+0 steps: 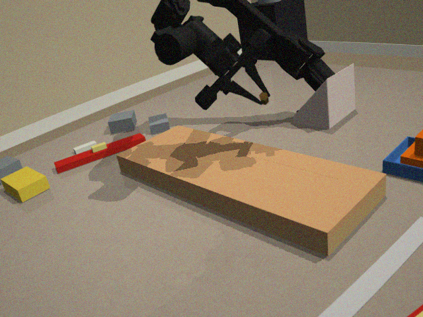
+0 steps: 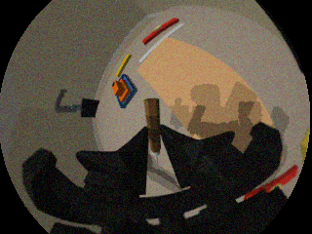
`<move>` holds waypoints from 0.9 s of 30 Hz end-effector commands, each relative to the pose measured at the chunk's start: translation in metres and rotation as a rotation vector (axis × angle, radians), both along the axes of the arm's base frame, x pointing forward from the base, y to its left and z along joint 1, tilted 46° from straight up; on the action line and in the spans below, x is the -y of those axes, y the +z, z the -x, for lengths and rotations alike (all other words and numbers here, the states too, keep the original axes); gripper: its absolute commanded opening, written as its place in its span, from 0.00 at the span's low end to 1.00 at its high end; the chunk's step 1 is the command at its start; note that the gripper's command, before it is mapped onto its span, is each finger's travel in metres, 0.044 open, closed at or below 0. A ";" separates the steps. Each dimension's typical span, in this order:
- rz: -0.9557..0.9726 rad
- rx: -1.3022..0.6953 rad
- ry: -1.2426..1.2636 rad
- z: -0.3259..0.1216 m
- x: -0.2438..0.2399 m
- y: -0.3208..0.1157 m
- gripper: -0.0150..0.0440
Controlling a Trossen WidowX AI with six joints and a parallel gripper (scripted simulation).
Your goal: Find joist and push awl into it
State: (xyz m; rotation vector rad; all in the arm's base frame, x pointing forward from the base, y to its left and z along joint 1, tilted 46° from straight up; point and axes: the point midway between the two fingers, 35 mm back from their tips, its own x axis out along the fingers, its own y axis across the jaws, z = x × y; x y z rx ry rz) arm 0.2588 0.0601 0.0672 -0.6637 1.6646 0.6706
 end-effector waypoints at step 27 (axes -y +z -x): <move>-0.795 0.428 0.728 -0.094 -0.053 0.005 0.25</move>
